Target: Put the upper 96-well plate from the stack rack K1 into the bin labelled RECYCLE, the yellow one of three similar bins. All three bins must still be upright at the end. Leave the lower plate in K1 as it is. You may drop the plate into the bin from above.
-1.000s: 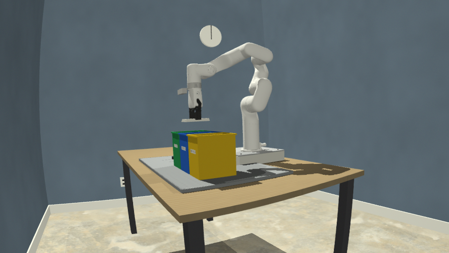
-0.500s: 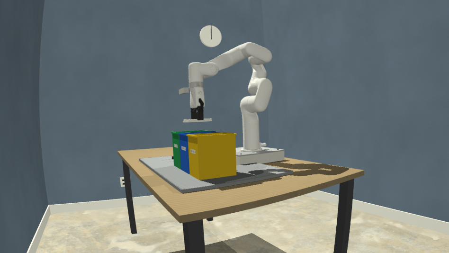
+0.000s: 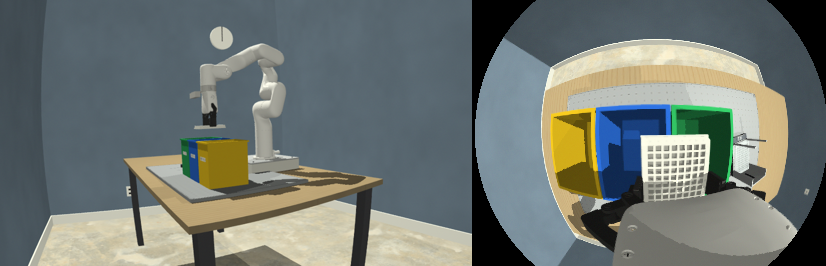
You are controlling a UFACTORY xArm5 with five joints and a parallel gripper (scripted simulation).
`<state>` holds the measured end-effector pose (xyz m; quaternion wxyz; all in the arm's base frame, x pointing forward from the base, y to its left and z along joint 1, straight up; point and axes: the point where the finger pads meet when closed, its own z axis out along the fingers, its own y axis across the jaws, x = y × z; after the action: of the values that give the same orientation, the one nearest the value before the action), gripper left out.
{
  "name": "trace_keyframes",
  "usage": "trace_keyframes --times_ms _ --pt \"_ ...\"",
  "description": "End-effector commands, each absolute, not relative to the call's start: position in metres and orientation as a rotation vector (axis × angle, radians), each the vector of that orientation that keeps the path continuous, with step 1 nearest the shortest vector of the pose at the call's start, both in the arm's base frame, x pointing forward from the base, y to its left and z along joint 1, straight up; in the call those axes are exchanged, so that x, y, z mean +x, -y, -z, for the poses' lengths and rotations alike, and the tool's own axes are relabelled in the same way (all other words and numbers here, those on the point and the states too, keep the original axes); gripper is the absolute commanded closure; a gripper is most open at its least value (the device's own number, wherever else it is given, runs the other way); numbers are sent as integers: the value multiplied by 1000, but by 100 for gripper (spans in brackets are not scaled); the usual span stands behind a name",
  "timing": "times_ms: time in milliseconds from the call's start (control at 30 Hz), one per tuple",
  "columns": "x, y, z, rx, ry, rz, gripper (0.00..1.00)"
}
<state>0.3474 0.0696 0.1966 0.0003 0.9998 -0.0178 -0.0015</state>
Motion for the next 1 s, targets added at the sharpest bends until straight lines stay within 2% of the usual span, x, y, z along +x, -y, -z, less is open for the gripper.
trace_keyframes --times_ms 0,967 --pt "351 -84 -197 3141 56 0 100" --pt "363 -167 -194 3141 56 1 100"
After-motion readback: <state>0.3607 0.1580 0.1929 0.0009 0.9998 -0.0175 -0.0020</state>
